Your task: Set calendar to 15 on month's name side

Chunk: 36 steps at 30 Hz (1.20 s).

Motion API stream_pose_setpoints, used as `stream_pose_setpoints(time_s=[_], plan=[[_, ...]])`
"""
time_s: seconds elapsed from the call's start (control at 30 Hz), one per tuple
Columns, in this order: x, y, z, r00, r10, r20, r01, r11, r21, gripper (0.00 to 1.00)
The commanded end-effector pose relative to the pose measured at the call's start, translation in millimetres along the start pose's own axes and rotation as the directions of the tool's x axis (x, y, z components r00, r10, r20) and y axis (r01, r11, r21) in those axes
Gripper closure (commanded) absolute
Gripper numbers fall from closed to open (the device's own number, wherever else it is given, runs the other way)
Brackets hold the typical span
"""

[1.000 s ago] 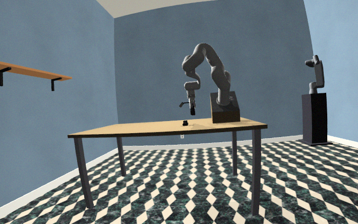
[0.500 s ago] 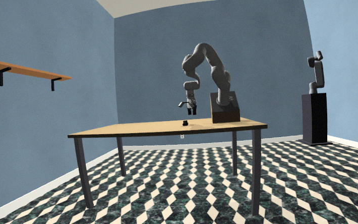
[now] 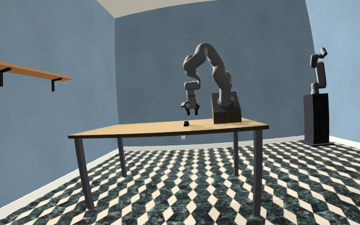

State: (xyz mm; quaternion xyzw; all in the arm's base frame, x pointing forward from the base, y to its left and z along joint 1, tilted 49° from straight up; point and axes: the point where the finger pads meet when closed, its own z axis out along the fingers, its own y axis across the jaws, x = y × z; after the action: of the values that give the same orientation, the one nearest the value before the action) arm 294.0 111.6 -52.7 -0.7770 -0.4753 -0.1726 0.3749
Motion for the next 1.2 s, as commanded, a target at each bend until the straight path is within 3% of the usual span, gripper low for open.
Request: stream_pose_setpoints(time_s=[0.0,0.33,0.37,0.5,0.8,0.87,0.9,1.17], plan=[[3,2,-2,0.985,-0.174,-0.008,0.174,0.985,-0.010,0.00],[6,4,-3,0.925,-0.380,-0.006,0.380,0.925,-0.011,0.00],[8,5,-4,0.889,-0.458,-0.005,0.458,0.889,-0.012,0.00],[9,5,-4,0.846,-0.534,-0.004,0.533,0.846,-0.012,0.00],[13,8,-6,0.677,-0.736,0.000,0.736,0.677,-0.013,0.00],[13,8,-6,0.677,-0.736,0.000,0.736,0.677,-0.013,0.00],[15,8,-6,0.608,-0.794,0.001,0.794,0.608,-0.013,0.00],[18,10,-8,0.428,-0.904,0.004,0.904,0.428,-0.013,0.00]])
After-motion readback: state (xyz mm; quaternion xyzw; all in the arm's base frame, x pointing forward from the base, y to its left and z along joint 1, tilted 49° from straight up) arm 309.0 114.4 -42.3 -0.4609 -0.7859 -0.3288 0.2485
